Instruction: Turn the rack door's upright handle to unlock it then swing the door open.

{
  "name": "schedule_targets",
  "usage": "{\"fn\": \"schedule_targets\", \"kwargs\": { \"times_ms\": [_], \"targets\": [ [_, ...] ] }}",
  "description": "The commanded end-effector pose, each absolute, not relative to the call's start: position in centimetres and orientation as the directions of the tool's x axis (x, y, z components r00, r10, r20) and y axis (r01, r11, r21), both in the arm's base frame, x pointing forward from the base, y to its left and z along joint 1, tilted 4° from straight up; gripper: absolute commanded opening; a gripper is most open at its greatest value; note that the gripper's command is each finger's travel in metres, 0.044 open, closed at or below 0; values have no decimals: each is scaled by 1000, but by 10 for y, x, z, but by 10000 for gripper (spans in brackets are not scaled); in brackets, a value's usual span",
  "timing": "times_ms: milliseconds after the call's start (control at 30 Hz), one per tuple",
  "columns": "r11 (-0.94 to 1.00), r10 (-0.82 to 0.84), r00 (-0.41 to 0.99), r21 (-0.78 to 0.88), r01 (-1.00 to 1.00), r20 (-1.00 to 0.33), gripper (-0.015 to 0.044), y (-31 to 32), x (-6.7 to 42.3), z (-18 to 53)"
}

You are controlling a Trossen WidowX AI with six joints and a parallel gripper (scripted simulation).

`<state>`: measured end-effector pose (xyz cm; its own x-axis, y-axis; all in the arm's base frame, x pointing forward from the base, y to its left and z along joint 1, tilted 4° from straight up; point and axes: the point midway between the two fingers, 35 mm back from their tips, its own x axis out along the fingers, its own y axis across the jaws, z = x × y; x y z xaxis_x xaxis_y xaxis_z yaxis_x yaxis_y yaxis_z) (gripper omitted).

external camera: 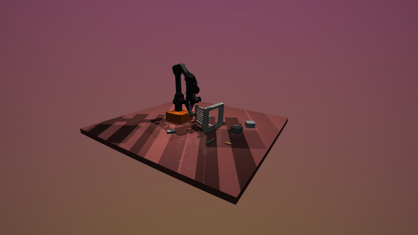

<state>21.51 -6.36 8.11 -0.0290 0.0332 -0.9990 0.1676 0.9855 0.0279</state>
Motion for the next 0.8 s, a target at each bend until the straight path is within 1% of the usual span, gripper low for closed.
{"fn": "schedule_targets", "kwargs": {
  "times_ms": [0, 767],
  "targets": [
    [995, 31, -26, 29, 91, -999, 12, -73, 216, 81],
    [976, 26, -26, 31, -218, -999, 12, -121, 227, 80]
  ]
}}
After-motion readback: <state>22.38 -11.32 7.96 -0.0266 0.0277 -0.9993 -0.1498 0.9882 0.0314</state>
